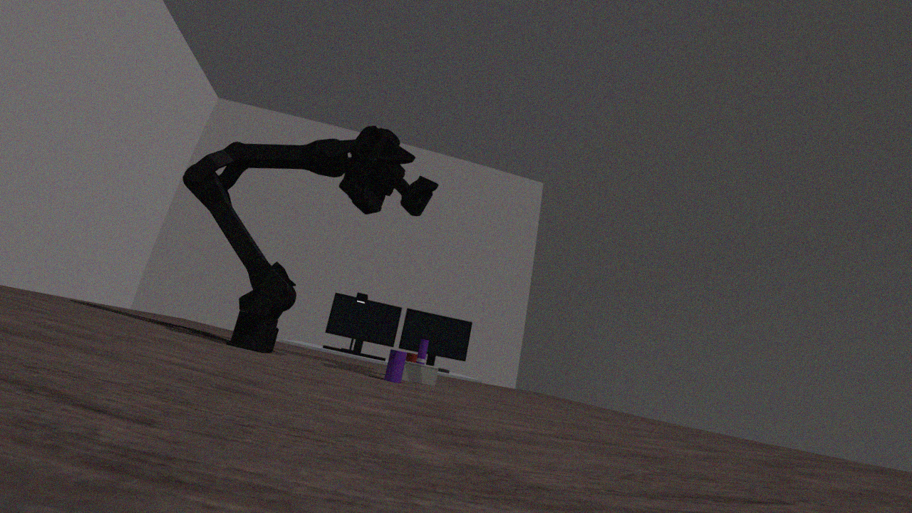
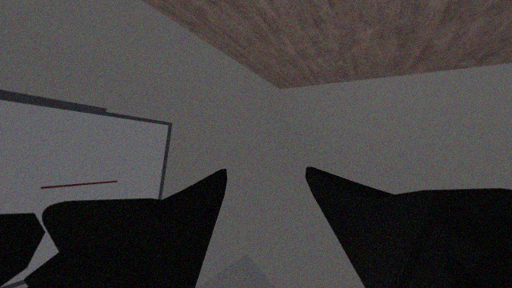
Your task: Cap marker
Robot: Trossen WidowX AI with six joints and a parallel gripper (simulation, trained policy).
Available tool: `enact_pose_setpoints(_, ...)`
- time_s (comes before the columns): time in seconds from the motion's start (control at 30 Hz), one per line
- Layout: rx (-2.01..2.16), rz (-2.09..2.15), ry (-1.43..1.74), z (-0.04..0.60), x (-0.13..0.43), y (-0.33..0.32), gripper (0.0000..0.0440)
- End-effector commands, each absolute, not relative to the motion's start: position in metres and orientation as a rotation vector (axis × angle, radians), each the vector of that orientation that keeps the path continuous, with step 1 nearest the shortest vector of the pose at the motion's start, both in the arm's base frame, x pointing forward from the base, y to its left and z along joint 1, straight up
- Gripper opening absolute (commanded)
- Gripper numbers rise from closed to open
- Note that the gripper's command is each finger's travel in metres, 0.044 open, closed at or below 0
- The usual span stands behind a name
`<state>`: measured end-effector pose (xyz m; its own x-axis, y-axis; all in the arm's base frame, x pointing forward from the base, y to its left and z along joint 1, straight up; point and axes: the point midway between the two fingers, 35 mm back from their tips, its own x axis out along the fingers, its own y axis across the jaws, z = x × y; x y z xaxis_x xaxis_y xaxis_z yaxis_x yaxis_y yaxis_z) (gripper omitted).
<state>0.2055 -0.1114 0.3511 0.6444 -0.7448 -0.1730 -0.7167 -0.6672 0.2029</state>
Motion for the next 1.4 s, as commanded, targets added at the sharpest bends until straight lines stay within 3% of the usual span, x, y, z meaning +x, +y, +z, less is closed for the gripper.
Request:
enact_pose_setpoints(0.0,2.744,-0.409,-1.196,0.349,0.21,-0.109,0.0329)
enact_pose_setpoints(1.37,2.582,-1.045,-0.797,0.281,0.257,-0.081,0.033)
